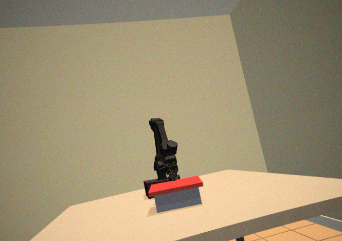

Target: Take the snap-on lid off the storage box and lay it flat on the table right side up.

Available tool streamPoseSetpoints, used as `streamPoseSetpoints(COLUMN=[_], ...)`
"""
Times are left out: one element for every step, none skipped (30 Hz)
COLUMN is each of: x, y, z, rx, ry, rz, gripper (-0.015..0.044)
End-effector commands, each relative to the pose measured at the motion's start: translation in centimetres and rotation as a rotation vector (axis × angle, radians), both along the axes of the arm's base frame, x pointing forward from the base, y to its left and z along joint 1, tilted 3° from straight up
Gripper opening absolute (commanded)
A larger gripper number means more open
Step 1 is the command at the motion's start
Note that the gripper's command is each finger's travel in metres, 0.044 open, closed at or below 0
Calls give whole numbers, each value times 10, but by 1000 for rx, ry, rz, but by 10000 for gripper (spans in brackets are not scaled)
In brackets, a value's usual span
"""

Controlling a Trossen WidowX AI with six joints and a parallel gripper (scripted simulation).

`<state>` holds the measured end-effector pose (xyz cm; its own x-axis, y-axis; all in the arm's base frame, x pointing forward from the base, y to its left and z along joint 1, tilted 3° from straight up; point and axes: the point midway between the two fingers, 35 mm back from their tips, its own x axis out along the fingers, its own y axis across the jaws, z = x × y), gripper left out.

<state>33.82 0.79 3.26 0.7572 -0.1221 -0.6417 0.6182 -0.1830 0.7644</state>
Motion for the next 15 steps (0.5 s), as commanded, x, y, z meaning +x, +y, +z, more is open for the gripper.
streamPoseSetpoints(x=[0, 0, 0, 0, 0, 0, 0, 0, 0, 0, 0, 0, 0, 0, 0], y=[0, 0, 0, 0, 0, 0, 0, 0, 0, 0, 0, 0, 0, 0, 0], z=[2, 2, 2, 2, 2, 3, 3, 3, 3, 3, 4, 4, 4, 4, 4], rx=[0, 0, 0, 0, 0, 0, 0, 0, 0, 0, 0, 0, 0, 0, 0], ry=[-1, -1, -1, -1, -1, -1, -1, -1, -1, -1, -1, -1, -1, -1, -1], rz=[0, 0, 0, 0, 0, 0, 0, 0, 0, 0, 0, 0, 0, 0, 0], gripper=[0, 0, 0, 0, 0, 0, 0, 0, 0, 0, 0, 0, 0, 0, 0])
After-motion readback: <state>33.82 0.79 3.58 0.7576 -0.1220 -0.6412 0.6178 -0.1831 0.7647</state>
